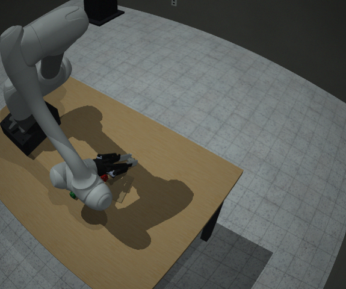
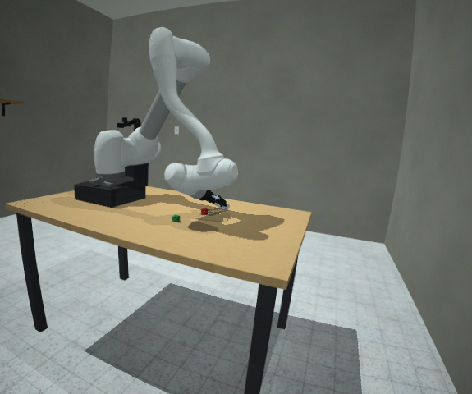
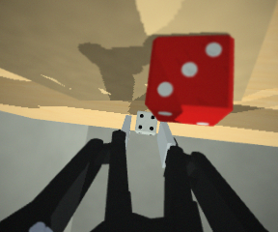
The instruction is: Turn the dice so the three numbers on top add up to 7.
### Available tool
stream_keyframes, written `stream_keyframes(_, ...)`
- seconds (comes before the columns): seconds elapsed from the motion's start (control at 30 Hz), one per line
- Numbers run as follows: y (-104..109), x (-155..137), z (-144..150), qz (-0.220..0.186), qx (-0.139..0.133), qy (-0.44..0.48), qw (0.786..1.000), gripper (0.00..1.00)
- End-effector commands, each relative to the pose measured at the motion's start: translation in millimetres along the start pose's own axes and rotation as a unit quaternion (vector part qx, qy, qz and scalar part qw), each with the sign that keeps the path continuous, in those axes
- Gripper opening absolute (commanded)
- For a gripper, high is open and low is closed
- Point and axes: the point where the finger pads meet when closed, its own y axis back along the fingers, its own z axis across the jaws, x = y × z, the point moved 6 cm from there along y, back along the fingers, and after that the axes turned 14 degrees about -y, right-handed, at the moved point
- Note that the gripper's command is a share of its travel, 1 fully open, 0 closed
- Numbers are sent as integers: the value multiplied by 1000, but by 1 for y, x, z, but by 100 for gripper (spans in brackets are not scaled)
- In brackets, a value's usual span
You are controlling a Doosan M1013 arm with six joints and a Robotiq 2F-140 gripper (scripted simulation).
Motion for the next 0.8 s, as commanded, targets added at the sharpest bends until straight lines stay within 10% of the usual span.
stream_keyframes(0.0, -1, 3, -3, 3, 3, -1, 1000, 25)
stream_keyframes(0.77, 42, 3, -2, 3, 3, -1, 1000, 25)
